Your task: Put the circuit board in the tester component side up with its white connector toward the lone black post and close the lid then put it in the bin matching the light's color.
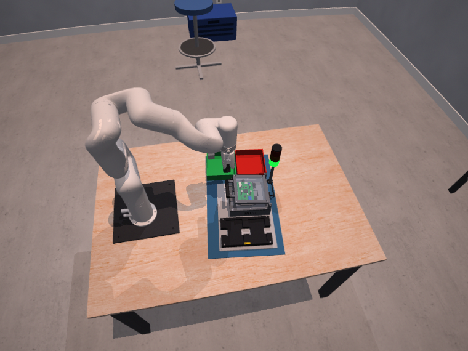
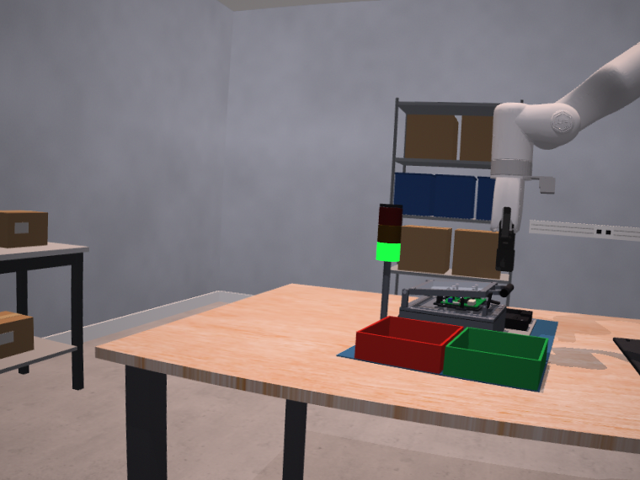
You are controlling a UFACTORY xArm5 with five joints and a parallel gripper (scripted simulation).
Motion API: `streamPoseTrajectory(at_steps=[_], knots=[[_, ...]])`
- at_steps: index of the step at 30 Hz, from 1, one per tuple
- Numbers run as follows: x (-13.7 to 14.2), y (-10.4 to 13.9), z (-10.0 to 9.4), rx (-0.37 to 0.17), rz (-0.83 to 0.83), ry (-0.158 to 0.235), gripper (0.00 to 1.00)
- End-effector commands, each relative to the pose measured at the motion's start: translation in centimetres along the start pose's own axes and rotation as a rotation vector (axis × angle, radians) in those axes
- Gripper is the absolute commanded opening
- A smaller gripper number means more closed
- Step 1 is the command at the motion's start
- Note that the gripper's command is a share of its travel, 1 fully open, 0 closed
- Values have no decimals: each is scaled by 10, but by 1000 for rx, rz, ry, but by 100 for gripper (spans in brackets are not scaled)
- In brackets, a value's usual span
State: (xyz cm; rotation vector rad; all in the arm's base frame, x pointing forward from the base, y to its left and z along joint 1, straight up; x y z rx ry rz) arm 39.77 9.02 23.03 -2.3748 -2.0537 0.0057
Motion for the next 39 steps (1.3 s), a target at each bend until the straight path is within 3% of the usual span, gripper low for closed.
streamPoseTrajectory(at_steps=[1, 39], knots=[[0, 1, -1, -4, -88, 1, 0], [0, 1, -1, -4, -1040, -1, 0]])
Point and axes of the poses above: the point where the finger pads meet when closed, its own z axis out along the fingers, its own x axis across the jaws, y = z × x, the point moved 7 cm from there along -z, back along the fingers, and after that the axes turned 7 degrees about z, right-handed, at the moved point
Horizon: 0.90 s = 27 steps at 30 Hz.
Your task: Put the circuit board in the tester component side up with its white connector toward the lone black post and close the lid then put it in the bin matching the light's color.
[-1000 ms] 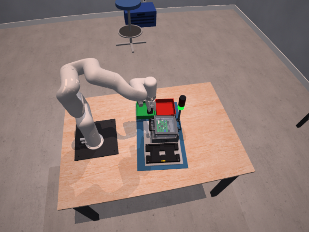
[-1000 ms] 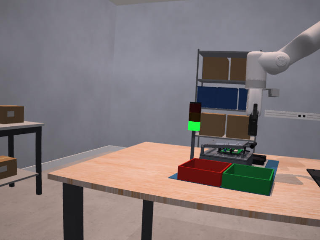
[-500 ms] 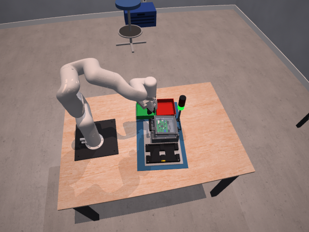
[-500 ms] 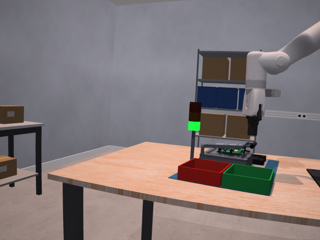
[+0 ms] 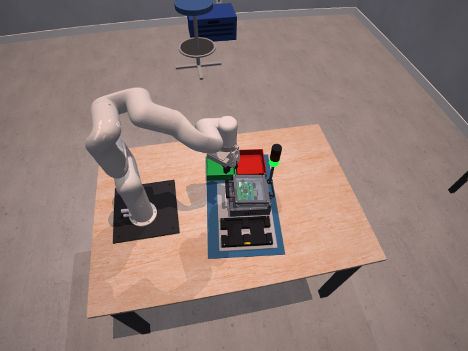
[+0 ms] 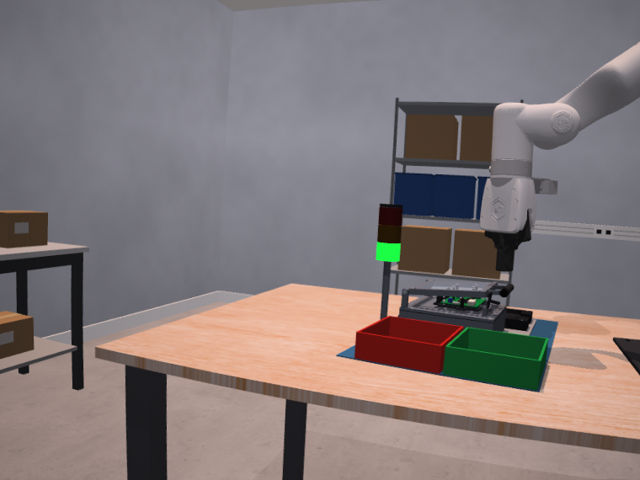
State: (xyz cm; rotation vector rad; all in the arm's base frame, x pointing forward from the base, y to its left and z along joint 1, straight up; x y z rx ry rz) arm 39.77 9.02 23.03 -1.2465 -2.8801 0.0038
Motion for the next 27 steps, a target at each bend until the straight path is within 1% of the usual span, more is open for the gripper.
streamPoseTrajectory(at_steps=[1, 8, 10, 17, 22, 27], knots=[[0, 1, -1, -3, -168, -2, 0], [0, 1, -1, -3, -347, -3, 0], [0, 1, -1, -3, -347, -3, 0], [0, 1, -1, -3, -512, -3, 0], [0, 1, -1, -3, -571, -3, 0], [0, 1, -1, -3, -586, -3, 0]])
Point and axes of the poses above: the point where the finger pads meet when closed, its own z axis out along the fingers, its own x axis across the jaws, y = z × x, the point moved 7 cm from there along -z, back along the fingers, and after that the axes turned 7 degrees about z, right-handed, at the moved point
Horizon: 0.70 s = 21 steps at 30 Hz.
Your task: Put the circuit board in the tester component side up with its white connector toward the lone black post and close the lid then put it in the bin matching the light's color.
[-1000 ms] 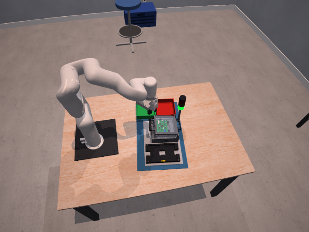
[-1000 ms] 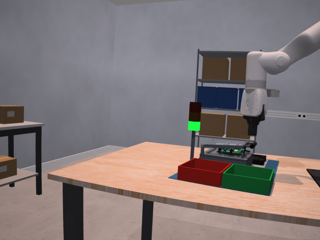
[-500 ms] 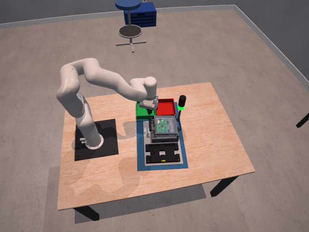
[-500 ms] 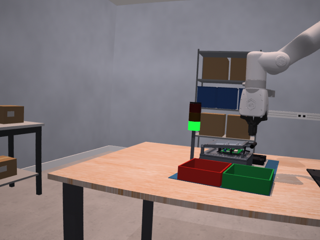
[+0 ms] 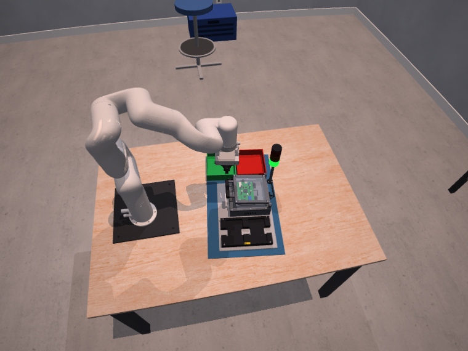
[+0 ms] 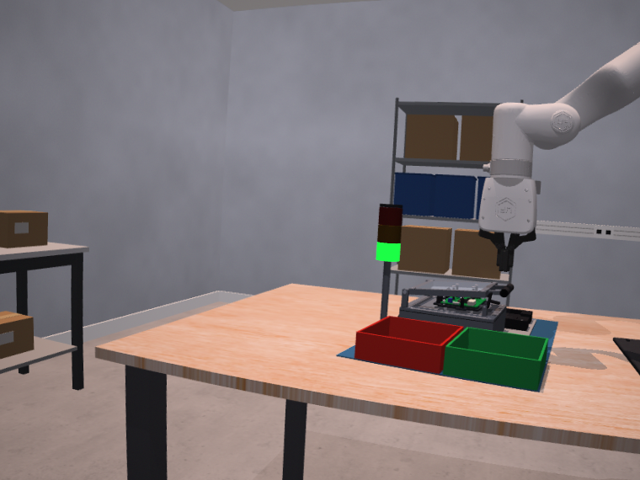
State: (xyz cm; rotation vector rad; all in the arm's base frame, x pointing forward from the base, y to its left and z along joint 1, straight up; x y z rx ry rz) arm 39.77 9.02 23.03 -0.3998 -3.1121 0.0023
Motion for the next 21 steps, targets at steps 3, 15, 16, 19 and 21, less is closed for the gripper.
streamPoseTrajectory(at_steps=[3, 15, 16, 19, 21], knots=[[-1, 0, -1, -2, -30, -4, 0], [-1, 0, -1, -2, -30, -4, 28], [-1, 0, -1, -2, -30, -4, 28], [-1, 0, -1, -2, -30, -4, 28], [-1, 0, -1, -2, -30, -4, 28]])
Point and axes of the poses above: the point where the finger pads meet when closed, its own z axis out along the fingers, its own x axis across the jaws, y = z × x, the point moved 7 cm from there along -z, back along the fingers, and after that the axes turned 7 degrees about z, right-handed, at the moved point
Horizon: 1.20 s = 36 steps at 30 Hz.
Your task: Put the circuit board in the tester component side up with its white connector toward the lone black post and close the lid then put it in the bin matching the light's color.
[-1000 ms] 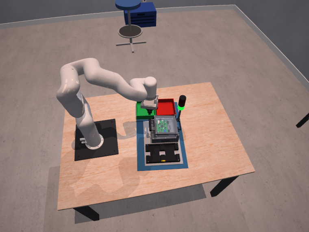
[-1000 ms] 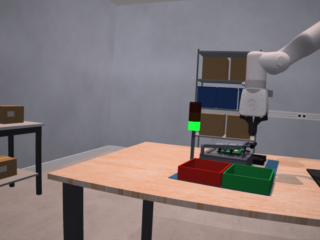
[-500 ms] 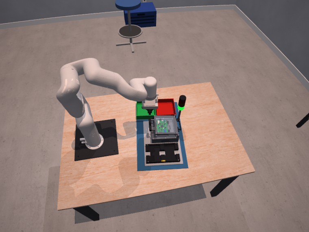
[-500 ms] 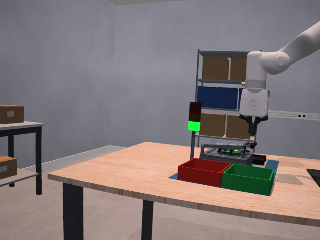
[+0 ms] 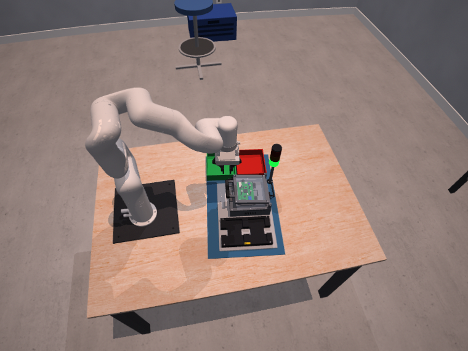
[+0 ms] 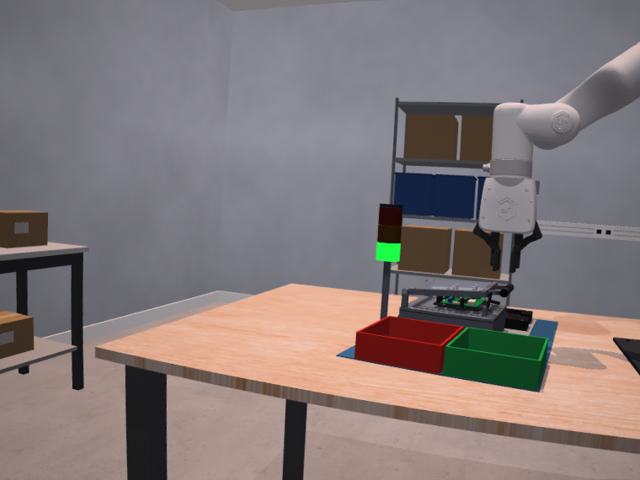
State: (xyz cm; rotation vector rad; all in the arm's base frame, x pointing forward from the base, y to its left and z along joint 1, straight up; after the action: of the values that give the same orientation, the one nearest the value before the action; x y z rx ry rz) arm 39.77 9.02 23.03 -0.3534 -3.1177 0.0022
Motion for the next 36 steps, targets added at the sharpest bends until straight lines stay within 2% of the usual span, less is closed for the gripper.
streamPoseTrajectory(at_steps=[1, 30, 36], knots=[[-1, 0, -1, -2, 0, -4, 28], [-1, -3, -1, -2, 0, -4, 28], [-3, -21, -2, -2, 0, -4, 28]])
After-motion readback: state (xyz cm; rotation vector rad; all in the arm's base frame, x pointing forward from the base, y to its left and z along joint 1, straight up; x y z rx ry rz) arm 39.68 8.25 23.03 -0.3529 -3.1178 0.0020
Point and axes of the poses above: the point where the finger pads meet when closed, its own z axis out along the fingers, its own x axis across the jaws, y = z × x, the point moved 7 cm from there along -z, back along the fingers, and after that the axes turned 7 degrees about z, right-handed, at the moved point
